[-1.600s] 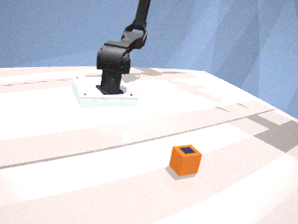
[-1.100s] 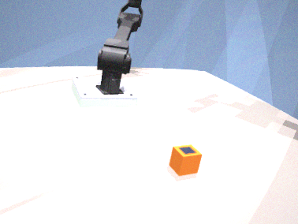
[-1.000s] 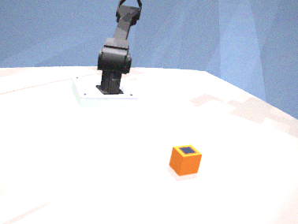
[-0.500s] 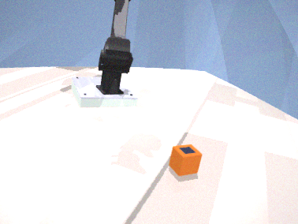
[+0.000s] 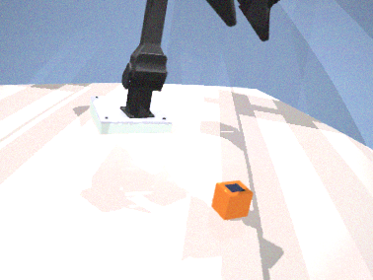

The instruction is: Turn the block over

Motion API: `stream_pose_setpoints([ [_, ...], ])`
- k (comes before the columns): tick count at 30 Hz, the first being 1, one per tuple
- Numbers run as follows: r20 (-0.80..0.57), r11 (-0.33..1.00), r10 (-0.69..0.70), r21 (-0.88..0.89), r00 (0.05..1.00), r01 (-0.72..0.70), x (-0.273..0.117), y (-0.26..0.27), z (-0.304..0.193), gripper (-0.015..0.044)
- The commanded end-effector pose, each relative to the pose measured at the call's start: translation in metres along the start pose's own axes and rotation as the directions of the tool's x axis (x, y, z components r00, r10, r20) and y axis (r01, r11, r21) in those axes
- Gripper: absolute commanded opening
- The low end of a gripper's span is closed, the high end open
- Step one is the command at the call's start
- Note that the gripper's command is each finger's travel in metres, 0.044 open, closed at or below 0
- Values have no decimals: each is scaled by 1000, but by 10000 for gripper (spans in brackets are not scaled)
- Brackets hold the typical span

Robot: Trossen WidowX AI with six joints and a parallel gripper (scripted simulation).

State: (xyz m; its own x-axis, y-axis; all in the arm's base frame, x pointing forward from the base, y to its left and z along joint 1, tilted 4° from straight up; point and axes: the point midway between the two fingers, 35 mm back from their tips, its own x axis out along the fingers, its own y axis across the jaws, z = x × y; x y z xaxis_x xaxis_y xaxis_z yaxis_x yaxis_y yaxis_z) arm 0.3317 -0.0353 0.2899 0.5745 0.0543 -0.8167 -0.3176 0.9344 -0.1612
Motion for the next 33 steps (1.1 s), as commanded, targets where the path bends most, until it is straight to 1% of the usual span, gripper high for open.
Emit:
stream_pose_setpoints([
  [1,-223,968,80,248,971,-23,67,12,-20,440],
  [6,-422,900,134,431,897,69,128,31,-35,440],
  [8,-458,885,140,456,878,97,139,35,-38,440],
  [16,-460,884,140,457,877,99,138,31,-42,440],
  [18,-460,884,140,457,877,99,145,31,-45,440],
  [21,-460,884,140,457,877,99,167,35,-57,440],
  [33,-460,884,140,457,877,99,182,36,-66,440],
])
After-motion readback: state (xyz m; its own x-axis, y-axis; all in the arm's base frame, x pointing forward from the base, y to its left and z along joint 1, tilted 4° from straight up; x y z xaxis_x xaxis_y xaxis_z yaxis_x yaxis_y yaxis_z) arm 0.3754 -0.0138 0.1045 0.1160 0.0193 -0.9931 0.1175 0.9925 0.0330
